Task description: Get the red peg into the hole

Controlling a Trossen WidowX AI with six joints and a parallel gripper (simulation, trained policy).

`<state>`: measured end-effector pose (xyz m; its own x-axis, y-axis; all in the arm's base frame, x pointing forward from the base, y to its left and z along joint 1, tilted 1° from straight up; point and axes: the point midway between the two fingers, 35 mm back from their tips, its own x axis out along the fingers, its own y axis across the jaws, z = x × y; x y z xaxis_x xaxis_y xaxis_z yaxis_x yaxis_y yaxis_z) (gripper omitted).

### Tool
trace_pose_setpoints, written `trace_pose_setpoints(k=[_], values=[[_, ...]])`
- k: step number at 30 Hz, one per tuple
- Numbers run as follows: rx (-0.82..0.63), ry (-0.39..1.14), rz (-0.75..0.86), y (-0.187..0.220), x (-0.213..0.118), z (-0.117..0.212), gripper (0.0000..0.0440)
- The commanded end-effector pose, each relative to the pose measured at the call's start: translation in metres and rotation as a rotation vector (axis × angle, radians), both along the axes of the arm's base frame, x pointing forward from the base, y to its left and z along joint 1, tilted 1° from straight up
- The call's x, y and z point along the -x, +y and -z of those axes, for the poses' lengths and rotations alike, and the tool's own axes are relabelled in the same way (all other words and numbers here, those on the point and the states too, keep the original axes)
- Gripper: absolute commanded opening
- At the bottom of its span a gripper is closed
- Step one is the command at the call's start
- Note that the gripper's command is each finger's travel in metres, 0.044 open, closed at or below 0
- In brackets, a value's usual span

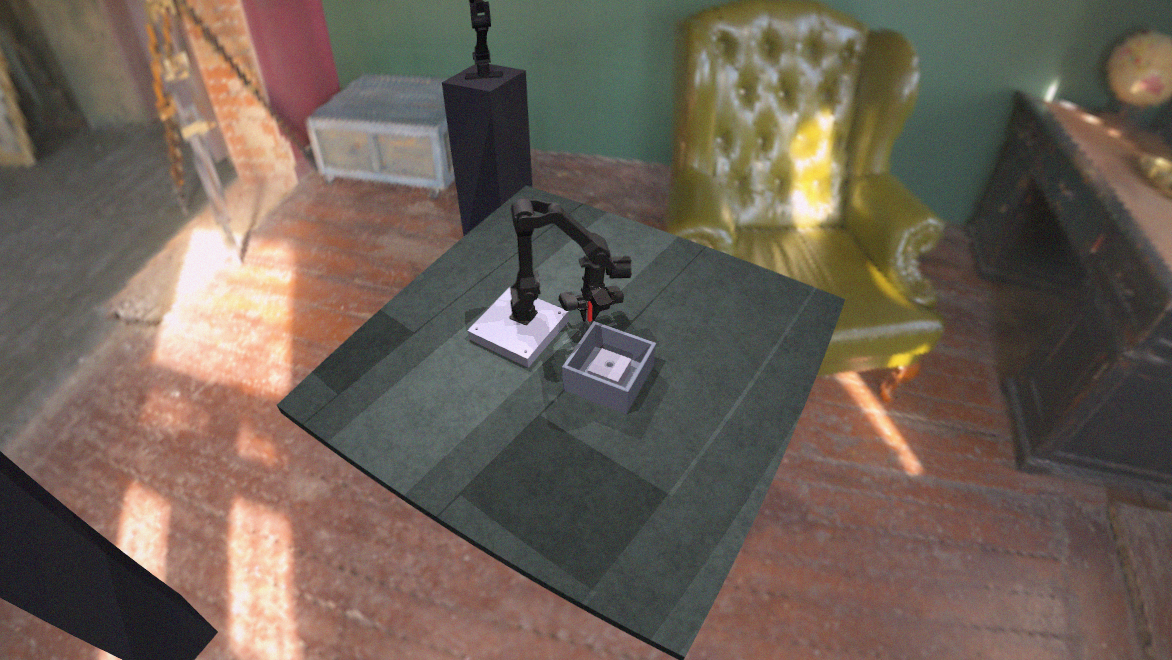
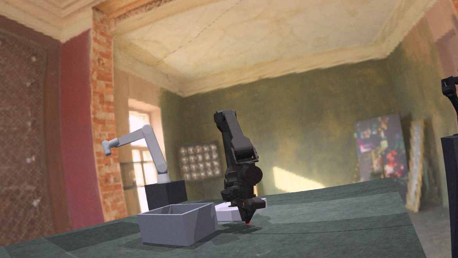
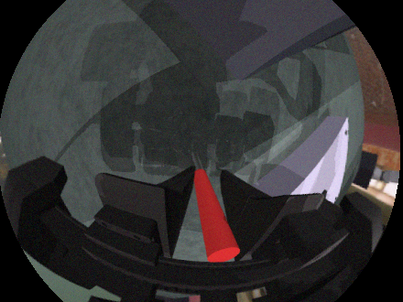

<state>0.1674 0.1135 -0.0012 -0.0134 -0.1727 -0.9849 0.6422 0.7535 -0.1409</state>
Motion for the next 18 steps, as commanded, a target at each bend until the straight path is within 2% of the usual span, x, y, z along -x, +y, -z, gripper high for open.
trace_pose_setpoints(k=[1,3,18], values=[[0.018,0.029,0.000,-0.002,0.002,0.004,0.0035],[0.029,0.040,0.001,-0.003,0.003,0.004,0.0000],[0.089,-0.091,-0.021,-0.016,-0.030,-0.057,0.0000]])
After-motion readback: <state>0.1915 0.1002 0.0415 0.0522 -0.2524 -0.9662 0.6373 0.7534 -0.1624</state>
